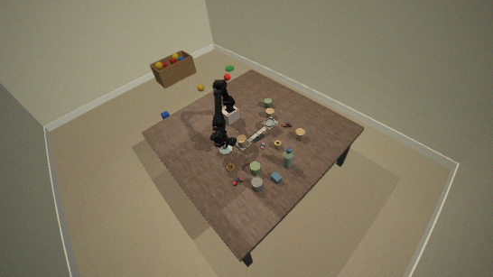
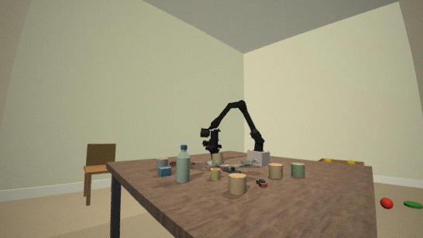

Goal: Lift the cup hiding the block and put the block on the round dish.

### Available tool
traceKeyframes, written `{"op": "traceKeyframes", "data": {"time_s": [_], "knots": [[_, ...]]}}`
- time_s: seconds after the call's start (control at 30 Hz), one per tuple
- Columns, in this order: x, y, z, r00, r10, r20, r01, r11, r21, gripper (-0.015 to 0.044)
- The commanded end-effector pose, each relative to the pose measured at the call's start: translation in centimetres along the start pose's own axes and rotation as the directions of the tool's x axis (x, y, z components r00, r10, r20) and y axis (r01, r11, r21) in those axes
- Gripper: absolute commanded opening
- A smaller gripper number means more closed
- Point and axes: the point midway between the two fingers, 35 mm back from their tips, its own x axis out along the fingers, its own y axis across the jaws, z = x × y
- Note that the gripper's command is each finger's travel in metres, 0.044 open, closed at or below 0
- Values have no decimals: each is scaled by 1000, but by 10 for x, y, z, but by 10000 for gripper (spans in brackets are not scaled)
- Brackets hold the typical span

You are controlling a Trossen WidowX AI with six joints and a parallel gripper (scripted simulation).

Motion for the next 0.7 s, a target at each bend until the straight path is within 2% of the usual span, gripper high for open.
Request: {"op": "traceKeyframes", "data": {"time_s": [0.0, 0.27, 0.67], "knots": [[8, -2, -2, 1000, -7, -7, 7, 1000, -5, 0], [19, -2, -3, 1000, -7, -7, 7, 1000, -5, 0], [13, 0, 0, 1000, 0, -1, 0, 1000, 0, 315]]}}
